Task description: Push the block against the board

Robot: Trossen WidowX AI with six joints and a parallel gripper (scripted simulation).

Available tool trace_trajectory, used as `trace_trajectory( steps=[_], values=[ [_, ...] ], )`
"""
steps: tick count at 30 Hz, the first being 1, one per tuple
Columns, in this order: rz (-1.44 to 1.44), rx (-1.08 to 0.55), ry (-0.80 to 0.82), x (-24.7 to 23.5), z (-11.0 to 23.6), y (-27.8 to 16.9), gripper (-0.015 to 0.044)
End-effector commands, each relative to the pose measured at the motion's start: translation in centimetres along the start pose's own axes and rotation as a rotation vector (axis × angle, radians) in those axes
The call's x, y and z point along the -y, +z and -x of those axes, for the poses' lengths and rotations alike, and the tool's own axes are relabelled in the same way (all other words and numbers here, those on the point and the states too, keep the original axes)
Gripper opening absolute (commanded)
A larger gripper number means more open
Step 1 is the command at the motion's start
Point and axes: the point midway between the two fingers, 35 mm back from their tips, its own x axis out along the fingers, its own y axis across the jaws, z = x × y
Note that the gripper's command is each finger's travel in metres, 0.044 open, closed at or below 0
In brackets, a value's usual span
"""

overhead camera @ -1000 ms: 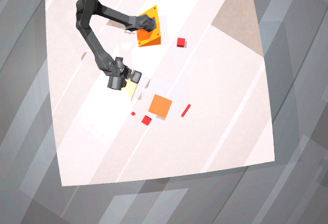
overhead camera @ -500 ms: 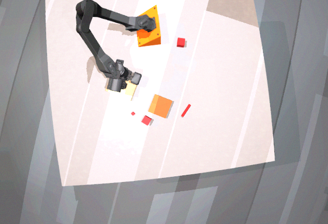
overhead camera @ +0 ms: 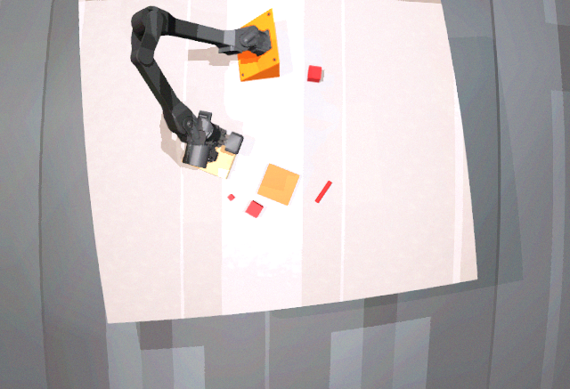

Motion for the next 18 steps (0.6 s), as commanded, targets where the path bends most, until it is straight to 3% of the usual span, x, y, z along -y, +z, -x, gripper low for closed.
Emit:
trace_trajectory(
  steps=[1, 18],
  values=[
    [-0.007, 0.011, 0.003, 0.0, 0.1, 1.0, 0.0000],
    [-0.006, 0.010, 0.003, 0.0, 0.1, -0.7, 0.0000]
  ],
)
